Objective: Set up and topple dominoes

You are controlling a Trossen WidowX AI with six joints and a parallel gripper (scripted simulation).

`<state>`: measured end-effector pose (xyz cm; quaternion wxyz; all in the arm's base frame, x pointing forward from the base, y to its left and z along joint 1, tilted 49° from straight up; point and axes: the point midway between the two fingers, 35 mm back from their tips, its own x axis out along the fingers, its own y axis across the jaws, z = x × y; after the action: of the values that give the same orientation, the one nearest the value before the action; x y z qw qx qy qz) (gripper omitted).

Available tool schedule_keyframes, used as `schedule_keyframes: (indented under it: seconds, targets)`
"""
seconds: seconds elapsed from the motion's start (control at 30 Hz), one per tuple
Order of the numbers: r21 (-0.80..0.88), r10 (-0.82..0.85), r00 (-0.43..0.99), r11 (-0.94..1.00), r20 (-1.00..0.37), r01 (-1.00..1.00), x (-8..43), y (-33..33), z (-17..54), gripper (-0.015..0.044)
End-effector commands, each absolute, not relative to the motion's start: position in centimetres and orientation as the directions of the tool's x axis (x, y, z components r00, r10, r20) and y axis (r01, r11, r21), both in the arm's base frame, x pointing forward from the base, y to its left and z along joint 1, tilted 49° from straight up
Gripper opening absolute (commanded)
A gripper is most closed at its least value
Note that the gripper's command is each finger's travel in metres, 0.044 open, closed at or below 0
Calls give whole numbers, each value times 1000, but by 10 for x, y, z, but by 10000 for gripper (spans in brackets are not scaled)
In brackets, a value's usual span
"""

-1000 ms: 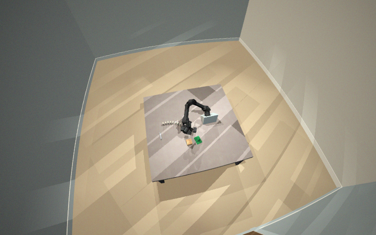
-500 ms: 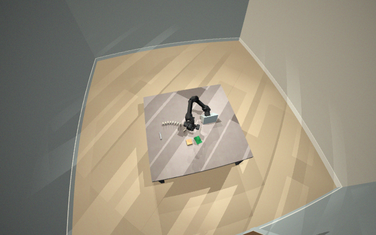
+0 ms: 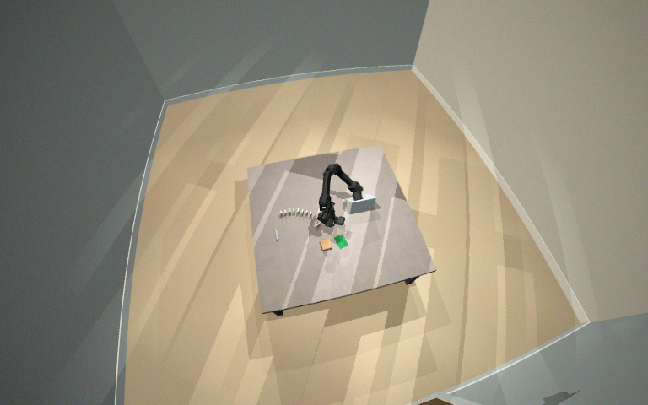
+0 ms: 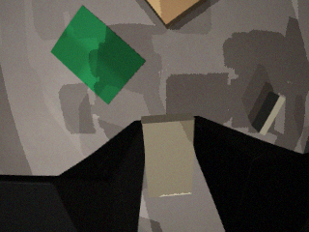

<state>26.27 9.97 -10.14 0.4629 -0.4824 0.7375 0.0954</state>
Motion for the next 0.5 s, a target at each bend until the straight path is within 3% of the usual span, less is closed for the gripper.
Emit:
schedule_keyframes:
  seconds: [0.0,0.47]
  targets:
    - [-266,-562,-112,547,-820,-794,261,98,-108,107]
    - [-134,-320,-90,615,-943,-777,258,88,-137,107]
